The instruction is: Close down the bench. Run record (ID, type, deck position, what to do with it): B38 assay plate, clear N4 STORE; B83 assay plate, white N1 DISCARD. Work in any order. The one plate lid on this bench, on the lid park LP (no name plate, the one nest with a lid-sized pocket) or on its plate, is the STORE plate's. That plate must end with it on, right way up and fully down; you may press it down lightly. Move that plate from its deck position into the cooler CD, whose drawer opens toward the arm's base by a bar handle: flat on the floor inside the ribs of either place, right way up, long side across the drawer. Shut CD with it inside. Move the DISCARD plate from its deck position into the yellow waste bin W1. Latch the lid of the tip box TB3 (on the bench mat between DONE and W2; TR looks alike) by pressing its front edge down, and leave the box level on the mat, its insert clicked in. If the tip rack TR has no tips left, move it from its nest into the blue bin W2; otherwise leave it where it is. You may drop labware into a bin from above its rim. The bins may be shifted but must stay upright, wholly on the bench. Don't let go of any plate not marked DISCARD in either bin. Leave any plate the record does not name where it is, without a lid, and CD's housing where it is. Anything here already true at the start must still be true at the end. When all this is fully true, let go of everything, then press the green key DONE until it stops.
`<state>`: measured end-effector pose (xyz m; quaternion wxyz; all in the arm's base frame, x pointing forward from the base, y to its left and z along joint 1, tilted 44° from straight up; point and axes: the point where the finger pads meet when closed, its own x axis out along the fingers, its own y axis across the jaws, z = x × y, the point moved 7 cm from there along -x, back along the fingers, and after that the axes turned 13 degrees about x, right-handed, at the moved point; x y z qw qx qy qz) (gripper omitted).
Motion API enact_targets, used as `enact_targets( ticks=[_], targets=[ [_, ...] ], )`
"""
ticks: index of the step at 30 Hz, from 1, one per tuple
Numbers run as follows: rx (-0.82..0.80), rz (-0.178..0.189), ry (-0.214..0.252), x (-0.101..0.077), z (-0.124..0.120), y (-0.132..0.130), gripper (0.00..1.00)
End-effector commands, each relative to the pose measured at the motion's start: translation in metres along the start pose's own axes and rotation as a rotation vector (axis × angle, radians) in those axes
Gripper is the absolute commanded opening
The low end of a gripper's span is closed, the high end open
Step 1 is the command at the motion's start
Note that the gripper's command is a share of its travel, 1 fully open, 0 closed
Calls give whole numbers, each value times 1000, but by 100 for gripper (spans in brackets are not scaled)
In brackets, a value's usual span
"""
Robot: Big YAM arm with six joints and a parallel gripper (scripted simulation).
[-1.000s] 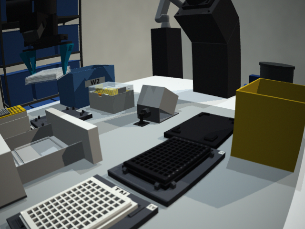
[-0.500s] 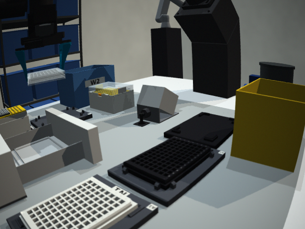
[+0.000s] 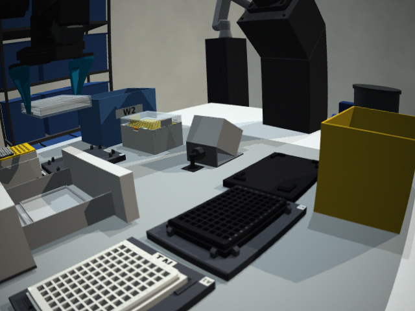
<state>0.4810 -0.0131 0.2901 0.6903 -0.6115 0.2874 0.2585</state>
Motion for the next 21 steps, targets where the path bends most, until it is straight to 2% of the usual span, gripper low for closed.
enact_targets(
  ticks=[1, 21],
  targets=[
    [-14, -2, -2, 2, 8, -12, 0],
    [-1, -6, -5, 1, 54, -31, 0]
  ],
)
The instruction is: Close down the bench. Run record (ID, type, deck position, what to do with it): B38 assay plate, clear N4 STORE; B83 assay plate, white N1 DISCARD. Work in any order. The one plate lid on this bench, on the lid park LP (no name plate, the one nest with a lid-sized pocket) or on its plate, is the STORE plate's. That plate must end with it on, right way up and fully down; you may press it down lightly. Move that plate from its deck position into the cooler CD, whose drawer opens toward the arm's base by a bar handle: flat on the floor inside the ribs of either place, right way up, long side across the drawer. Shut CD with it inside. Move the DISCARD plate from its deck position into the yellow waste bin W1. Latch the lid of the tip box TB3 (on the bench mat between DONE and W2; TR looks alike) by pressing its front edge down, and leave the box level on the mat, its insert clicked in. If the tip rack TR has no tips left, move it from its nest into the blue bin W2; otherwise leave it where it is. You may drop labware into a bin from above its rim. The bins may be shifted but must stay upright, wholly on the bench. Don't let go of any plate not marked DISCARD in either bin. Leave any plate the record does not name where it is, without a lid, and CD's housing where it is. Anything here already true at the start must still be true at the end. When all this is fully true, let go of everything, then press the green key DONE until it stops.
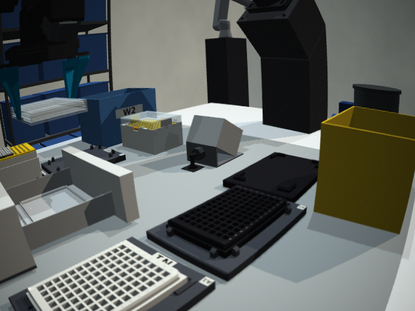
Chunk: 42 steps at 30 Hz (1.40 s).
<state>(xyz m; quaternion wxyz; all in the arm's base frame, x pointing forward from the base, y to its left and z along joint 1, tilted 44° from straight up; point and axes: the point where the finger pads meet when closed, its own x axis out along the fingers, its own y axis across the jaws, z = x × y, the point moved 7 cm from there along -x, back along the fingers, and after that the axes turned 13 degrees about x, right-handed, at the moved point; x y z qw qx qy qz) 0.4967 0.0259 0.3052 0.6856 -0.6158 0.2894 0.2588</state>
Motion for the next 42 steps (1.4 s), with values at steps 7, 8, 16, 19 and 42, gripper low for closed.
enact_targets(
  ticks=[7, 8, 16, 19, 42],
  targets=[
    [10, -10, -13, 0, 31, -21, 0],
    [10, -10, -13, -1, 33, -22, 0],
    [11, -11, -14, -1, 50, -28, 0],
    [10, 14, -7, 8, 47, -12, 0],
    [17, 3, -2, 7, 42, -14, 0]
  ],
)
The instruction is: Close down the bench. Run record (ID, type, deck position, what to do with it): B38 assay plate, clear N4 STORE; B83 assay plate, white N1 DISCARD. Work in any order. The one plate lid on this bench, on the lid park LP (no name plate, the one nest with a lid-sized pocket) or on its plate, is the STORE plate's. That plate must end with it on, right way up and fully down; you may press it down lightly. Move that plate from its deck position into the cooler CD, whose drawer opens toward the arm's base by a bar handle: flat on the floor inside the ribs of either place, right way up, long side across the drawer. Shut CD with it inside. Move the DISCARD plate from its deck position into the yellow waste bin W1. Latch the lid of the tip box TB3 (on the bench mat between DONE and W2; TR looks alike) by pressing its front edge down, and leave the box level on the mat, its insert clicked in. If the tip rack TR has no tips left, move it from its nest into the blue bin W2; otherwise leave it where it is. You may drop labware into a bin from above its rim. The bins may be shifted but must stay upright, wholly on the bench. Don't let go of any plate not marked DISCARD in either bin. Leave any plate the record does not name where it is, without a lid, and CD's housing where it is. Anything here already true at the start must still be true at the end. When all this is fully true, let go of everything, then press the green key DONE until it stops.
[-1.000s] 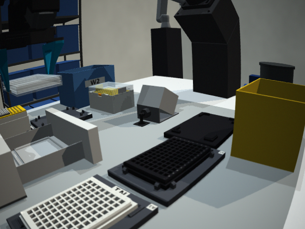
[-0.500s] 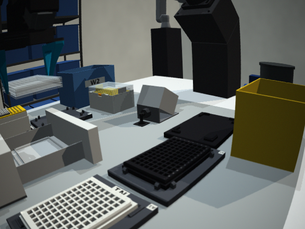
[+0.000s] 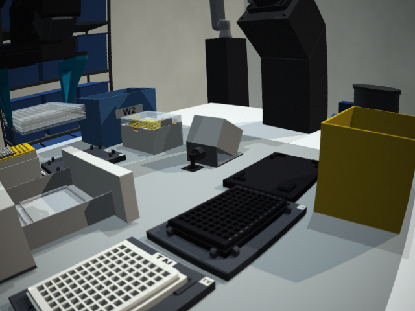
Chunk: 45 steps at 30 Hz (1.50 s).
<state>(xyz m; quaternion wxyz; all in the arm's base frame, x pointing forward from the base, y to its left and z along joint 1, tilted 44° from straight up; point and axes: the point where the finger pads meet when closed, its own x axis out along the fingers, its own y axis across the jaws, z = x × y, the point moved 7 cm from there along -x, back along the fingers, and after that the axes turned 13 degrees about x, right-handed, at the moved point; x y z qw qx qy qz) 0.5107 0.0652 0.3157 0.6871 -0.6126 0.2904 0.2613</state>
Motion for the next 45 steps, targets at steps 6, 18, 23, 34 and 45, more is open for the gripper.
enact_targets(
  ticks=[6, 18, 23, 34, 45],
  targets=[
    [11, 1, 3, 6, 1, 0, 0],
    [10, -2, 1, 5, 2, -1, 0],
    [10, -3, 0, 5, 2, -1, 0],
    [9, -3, -1, 5, 3, -1, 0],
    [7, -3, -2, 4, 4, -1, 0]
  ],
)
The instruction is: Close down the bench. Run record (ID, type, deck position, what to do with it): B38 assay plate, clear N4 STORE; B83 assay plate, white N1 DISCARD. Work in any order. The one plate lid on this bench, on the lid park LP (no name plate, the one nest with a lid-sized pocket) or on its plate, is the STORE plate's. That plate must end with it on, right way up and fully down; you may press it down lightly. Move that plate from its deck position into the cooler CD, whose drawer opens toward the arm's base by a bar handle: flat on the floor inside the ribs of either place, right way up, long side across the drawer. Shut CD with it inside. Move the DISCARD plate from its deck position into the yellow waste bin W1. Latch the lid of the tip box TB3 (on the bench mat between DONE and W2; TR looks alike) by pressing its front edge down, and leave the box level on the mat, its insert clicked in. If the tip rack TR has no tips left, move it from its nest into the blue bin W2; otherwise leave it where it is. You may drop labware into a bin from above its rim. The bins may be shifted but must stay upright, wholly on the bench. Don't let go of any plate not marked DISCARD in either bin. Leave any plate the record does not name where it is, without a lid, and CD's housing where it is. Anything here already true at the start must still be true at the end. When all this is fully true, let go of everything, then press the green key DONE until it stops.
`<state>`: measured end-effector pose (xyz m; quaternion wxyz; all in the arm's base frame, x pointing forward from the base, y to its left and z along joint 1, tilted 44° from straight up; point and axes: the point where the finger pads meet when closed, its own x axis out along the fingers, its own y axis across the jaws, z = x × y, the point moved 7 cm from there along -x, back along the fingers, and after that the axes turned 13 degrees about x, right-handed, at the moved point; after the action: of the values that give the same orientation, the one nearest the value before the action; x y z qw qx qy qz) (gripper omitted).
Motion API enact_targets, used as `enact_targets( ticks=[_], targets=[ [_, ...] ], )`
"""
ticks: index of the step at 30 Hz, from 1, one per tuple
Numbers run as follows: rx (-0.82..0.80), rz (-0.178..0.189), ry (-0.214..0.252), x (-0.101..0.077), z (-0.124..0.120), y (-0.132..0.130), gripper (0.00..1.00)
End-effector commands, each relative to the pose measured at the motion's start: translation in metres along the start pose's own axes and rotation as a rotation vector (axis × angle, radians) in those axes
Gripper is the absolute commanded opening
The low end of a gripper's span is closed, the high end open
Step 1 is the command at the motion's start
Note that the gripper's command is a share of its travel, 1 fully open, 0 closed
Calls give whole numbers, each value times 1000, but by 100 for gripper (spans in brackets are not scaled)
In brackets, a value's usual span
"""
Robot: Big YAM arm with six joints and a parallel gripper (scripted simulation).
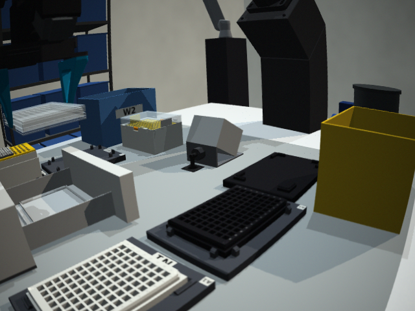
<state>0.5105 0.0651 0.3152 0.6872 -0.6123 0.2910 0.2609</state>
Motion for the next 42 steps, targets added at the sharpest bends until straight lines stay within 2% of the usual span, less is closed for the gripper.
enact_targets(
  ticks=[1, 18, 22, 27, 28, 42],
  targets=[
    [6, -4, -3, 4, 5, -1, 0],
    [4, -3, -6, 4, 7, -1, 0],
    [5, -14, -6, 8, 5, -5, 0],
    [5, -12, -4, 13, 4, -4, 0],
    [4, -2, -1, 15, 3, -2, 0],
    [0, -37, -7, 28, 1, -17, 0]
  ],
)
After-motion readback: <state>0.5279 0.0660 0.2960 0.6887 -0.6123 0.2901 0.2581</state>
